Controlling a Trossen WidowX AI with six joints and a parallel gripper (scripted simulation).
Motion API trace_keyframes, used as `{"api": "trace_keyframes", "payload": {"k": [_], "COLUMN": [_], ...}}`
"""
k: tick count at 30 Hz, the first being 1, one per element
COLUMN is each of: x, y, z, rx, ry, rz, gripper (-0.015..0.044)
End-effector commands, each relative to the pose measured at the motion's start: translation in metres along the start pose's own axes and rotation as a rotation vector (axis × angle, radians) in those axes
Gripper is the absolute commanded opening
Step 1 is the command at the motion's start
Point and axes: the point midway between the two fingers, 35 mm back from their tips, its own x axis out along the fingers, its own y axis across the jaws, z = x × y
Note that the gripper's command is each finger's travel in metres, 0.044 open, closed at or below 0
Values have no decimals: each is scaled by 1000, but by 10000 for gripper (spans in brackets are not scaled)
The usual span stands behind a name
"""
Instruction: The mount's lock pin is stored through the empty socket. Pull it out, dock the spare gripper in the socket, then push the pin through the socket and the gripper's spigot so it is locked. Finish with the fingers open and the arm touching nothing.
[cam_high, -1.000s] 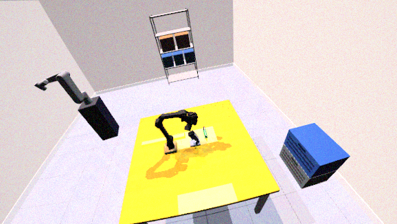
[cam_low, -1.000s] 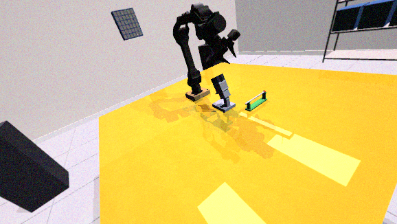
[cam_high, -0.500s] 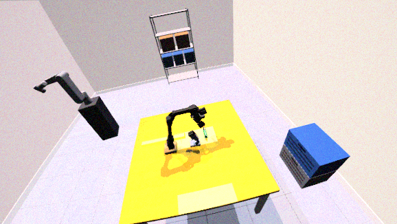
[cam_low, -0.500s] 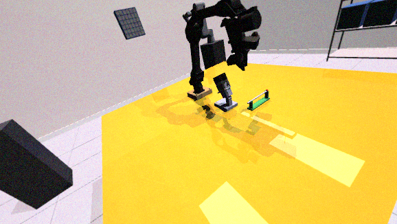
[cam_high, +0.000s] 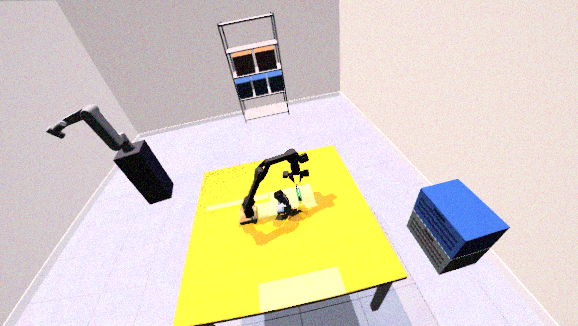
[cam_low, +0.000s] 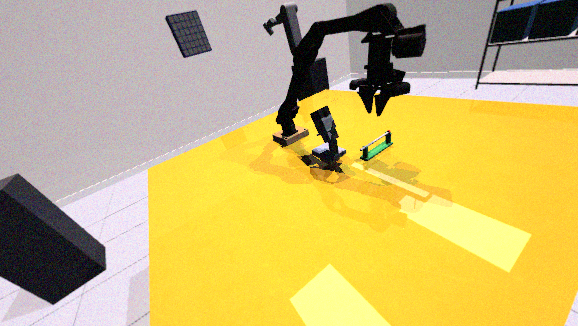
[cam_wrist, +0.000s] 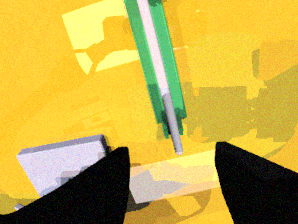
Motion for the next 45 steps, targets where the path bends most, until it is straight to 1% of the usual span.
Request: {"api": "trace_keyframes", "payload": {"k": [1,8,21,45], "x": [0,8,70,105], "y": [-4,-4,-1,0], "z": [1,3,15,21], "rx": [-80,-91,-178,-183], "ry": [29,41,130,134], "rz": [-11,-13,-30,-31], "gripper": [180,180,180,180]}}
